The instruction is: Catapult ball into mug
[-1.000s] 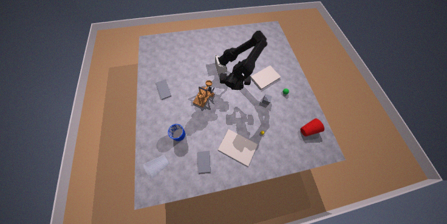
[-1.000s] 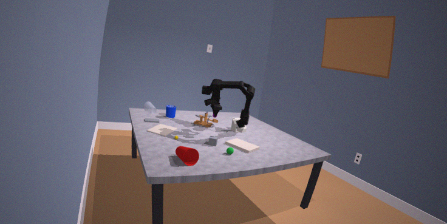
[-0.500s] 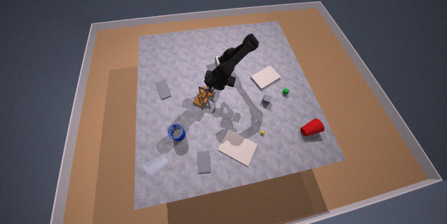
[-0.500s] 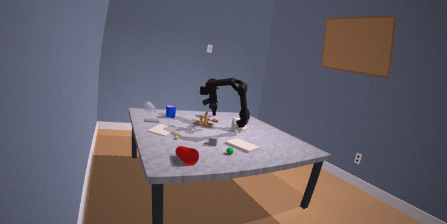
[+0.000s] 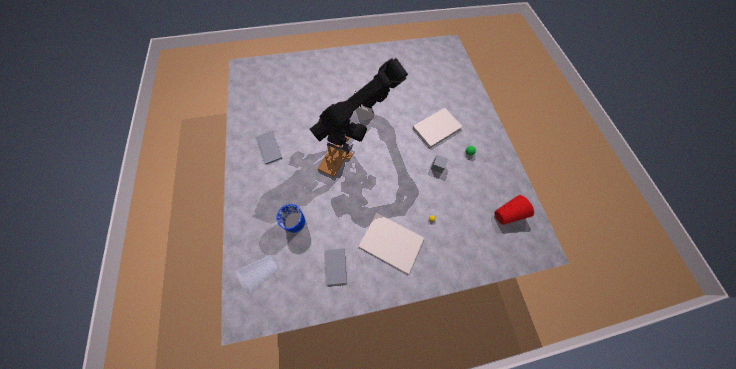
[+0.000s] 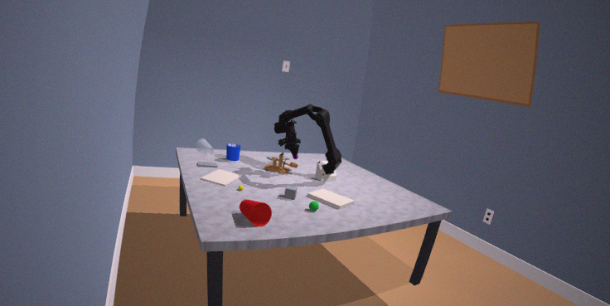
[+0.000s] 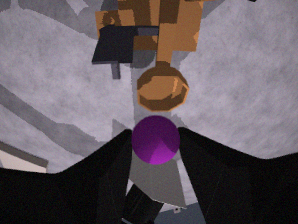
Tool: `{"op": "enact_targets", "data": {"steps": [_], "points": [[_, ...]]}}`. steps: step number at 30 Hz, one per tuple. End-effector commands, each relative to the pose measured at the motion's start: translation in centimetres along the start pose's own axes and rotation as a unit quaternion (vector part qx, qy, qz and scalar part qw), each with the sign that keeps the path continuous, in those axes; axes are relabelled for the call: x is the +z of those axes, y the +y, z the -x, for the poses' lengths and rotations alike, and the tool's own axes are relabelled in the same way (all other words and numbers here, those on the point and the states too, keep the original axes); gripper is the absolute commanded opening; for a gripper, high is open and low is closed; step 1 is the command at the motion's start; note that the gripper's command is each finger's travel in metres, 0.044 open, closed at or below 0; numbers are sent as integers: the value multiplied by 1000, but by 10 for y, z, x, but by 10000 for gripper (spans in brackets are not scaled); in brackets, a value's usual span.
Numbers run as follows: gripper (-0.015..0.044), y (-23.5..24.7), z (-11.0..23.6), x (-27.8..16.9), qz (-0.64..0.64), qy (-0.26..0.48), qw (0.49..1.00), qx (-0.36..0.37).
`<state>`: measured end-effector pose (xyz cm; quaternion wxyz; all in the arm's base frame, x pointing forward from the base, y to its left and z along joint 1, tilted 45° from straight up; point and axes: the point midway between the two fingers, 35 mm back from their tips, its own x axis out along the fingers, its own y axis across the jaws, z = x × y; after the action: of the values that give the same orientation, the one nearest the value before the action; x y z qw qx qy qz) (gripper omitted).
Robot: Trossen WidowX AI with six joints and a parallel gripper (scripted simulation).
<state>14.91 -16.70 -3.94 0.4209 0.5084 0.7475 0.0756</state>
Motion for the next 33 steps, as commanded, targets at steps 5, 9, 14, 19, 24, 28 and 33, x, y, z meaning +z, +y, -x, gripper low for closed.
{"op": "enact_targets", "data": {"steps": [5, 9, 14, 19, 24, 28, 33], "points": [[0, -12, -8, 2, -8, 9, 1000, 4], [0, -11, -17, 6, -7, 9, 1000, 4], [0, -11, -19, 7, -7, 9, 1000, 4], [0, -11, -25, 9, -7, 9, 1000, 4], [0, -11, -32, 11, -7, 9, 1000, 4], [0, -11, -25, 11, -4, 5, 1000, 1], [79, -11, -25, 11, -4, 5, 1000, 1]]}}
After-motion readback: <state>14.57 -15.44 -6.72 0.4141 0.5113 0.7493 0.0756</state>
